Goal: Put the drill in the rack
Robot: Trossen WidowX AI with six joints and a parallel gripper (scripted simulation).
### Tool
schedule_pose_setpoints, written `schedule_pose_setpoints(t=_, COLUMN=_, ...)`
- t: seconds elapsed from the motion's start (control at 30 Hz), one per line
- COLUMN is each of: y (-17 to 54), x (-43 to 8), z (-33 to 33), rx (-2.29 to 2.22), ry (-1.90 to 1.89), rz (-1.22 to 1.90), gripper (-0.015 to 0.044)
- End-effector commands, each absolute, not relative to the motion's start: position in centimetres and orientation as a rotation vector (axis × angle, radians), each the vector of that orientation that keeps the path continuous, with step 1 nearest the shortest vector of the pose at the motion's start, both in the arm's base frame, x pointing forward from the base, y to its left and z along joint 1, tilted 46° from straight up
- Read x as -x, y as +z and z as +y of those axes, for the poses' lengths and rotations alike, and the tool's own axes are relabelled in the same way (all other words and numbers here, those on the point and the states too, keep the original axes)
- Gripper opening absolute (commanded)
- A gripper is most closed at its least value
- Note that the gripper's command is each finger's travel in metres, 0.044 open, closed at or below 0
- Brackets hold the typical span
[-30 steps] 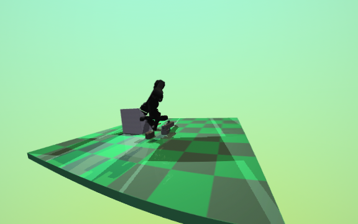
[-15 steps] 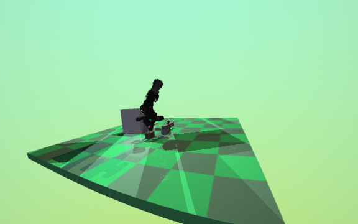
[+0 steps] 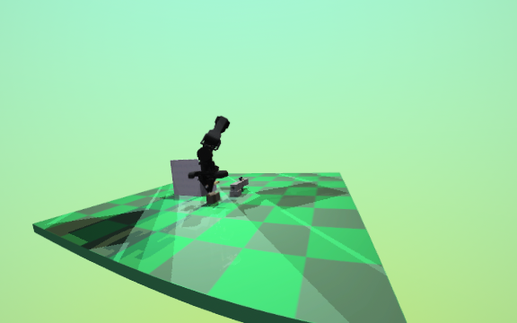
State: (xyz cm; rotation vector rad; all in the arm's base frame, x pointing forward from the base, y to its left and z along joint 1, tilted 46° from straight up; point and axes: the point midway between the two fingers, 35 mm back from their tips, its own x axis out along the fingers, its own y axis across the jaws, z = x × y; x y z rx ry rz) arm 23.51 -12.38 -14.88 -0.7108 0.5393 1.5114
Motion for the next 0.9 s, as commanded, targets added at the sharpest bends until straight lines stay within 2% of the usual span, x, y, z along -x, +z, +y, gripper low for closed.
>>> schedule_pose_setpoints(t=0.0, y=-15.1, x=-22.7, z=-12.3, rx=0.71, ry=1.518, rz=0.54, gripper=0.0)
schedule_pose_setpoints(t=0.87, y=-17.2, x=-22.1, z=-10.3, rx=0.709, ry=1.518, rz=0.539, gripper=0.0)
